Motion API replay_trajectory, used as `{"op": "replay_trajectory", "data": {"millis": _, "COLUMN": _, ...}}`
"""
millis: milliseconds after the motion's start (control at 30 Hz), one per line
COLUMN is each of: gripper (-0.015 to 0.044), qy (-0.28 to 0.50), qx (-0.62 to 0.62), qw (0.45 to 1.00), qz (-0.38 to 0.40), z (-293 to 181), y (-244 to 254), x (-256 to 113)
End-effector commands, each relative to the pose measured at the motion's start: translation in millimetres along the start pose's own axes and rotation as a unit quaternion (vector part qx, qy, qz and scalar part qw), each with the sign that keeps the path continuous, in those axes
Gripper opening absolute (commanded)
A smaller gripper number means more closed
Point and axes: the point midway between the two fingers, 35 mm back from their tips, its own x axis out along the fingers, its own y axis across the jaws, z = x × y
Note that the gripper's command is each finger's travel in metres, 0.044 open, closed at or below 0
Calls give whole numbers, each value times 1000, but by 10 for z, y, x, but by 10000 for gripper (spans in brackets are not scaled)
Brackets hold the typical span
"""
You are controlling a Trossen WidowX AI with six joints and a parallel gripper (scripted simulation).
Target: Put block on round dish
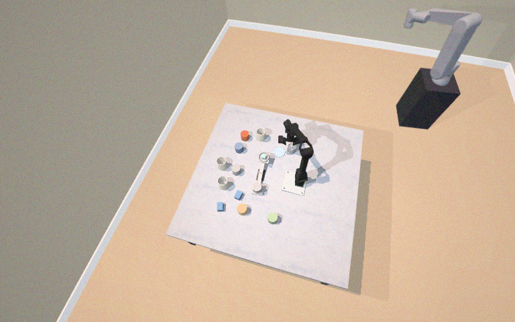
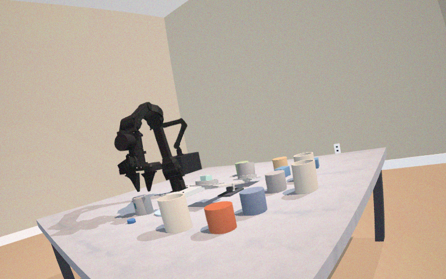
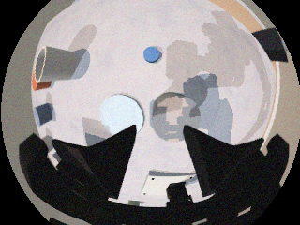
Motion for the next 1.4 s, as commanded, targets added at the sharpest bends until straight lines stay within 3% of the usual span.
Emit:
{"op": "replay_trajectory", "data": {"millis": 0, "gripper": 260, "qy": -11, "qx": -59, "qw": 998, "qz": 1, "z": 22, "y": 109, "x": -68}}
{"op": "replay_trajectory", "data": {"millis": 667, "gripper": 260, "qy": -6, "qx": -391, "qw": 920, "qz": 10, "z": -135, "y": 666, "x": -200}}
{"op": "replay_trajectory", "data": {"millis": 1367, "gripper": 260, "qy": -4, "qx": -690, "qw": 724, "qz": 19, "z": -402, "y": 1202, "x": -336}}
